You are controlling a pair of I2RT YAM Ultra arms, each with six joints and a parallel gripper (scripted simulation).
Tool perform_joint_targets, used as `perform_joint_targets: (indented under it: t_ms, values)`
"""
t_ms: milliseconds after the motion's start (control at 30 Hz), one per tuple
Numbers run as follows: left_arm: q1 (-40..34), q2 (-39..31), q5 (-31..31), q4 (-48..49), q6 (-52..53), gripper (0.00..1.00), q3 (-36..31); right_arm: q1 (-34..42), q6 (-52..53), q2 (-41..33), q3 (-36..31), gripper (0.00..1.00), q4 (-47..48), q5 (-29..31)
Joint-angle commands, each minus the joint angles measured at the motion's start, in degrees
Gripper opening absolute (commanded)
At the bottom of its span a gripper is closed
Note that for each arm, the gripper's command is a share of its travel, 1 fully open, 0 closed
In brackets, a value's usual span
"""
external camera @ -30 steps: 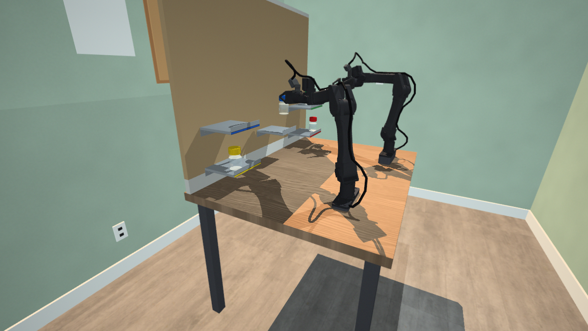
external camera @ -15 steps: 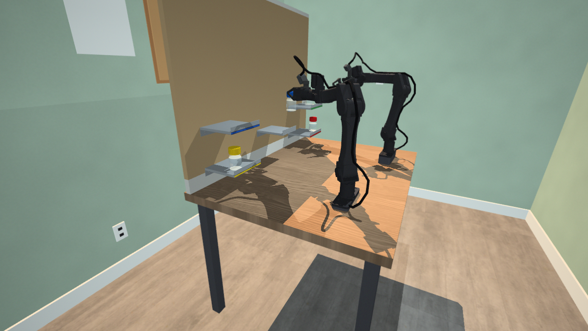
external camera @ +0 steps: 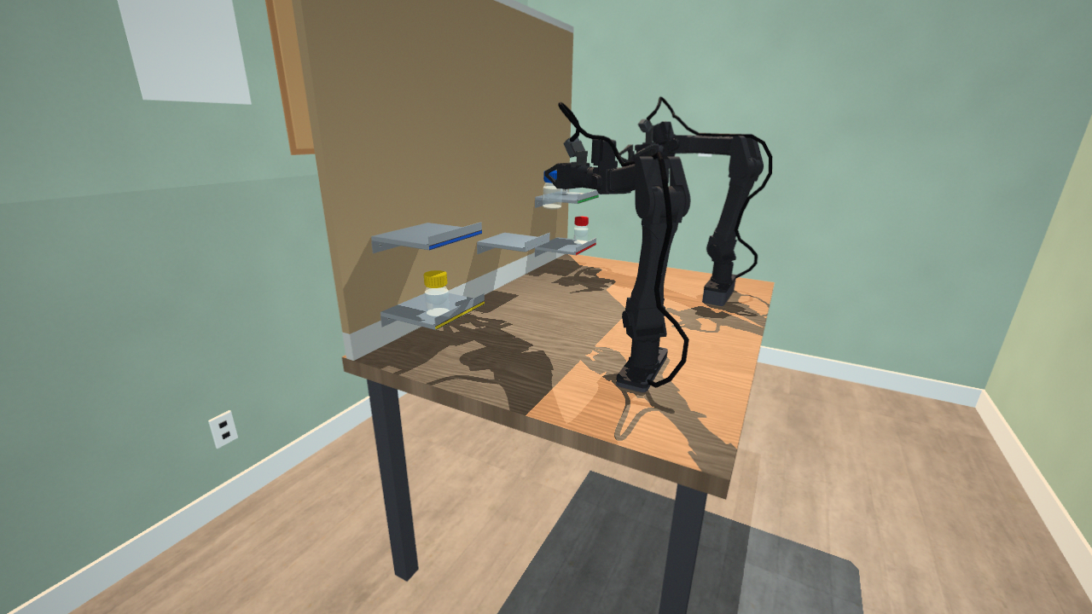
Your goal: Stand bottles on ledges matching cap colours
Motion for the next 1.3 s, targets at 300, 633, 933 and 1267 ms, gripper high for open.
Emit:
perform_joint_targets:
  t_ms: [300, 633, 933, 1267]
  values:
    - [-1.3, -3.7, -4.1, -0.2, 0.2, 0.49, -3.7, -0.2, -0.4, 0.1, 1.5, 0.89, -0.9, -0.7]
    - [-1.0, -3.3, -3.6, -0.2, 0.0, 0.49, -3.3, -0.2, -0.4, 0.1, 1.5, 0.89, -0.9, -0.7]
    - [-1.0, -3.4, -1.6, -9.8, 0.5, 0.49, 1.9, -0.2, -0.4, 0.1, 1.5, 0.89, -0.9, -0.7]
    - [14.2, -13.6, 20.3, -16.1, 1.1, 0.49, -0.3, -0.2, -0.4, 0.1, 1.5, 0.89, -0.9, -0.7]
